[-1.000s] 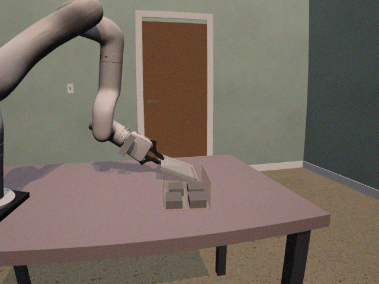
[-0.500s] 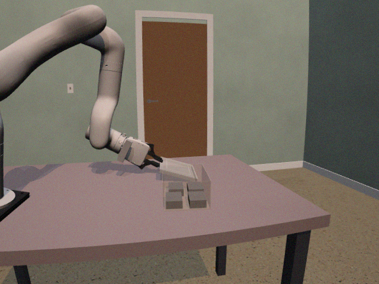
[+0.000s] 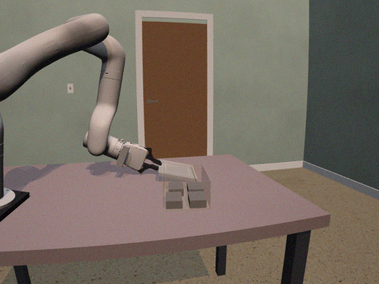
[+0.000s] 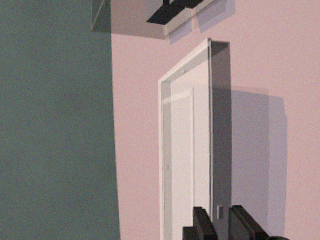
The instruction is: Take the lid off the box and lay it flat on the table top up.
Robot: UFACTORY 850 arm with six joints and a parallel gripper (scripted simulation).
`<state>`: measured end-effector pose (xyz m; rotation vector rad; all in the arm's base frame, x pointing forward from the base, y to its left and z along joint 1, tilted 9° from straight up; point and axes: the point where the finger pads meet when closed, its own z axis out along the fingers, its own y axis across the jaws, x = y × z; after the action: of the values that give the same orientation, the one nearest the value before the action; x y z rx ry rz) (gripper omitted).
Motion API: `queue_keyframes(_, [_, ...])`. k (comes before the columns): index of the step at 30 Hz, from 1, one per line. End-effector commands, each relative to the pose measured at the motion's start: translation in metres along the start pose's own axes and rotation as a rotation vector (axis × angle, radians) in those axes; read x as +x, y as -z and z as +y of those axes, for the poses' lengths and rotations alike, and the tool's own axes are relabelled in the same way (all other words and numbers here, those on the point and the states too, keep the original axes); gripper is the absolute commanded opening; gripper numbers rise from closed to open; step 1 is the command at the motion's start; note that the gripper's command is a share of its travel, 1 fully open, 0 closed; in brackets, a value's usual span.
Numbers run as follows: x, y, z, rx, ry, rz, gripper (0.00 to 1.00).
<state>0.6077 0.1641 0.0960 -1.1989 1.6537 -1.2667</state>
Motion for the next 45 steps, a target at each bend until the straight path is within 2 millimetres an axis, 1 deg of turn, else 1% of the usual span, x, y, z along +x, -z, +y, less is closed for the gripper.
queue_keyframes(1, [-0.0004,-0.0002,-0.0004,0.004,-0.001,0.000,0.00])
queue_keyframes(5, [-0.0004,-0.0002,-0.0004,0.004,-0.001,0.000,0.00])
queue_keyframes(6, [-0.0004,-0.0002,-0.0004,0.004,-0.001,0.000,0.28])
queue_keyframes(16, [-0.0004,-0.0002,-0.0020,0.004,-0.001,0.000,0.28])
queue_keyframes(17, [-0.0004,-0.0002,-0.0021,0.004,-0.001,0.000,0.32])
queue_keyframes(25, [-0.0004,-0.0002,-0.0037,0.004,-0.001,0.000,0.32])
queue_keyframes(26, [-0.0004,-0.0002,-0.0037,0.004,-0.001,0.000,0.36])
queue_keyframes(36, [-0.0004,-0.0002,-0.0054,0.004,-0.001,0.000,0.36])
queue_keyframes(37, [-0.0004,-0.0002,-0.0054,0.004,-0.001,0.000,0.40])
queue_keyframes(45, [-0.0004,-0.0002,-0.0070,0.004,-0.001,0.000,0.40])
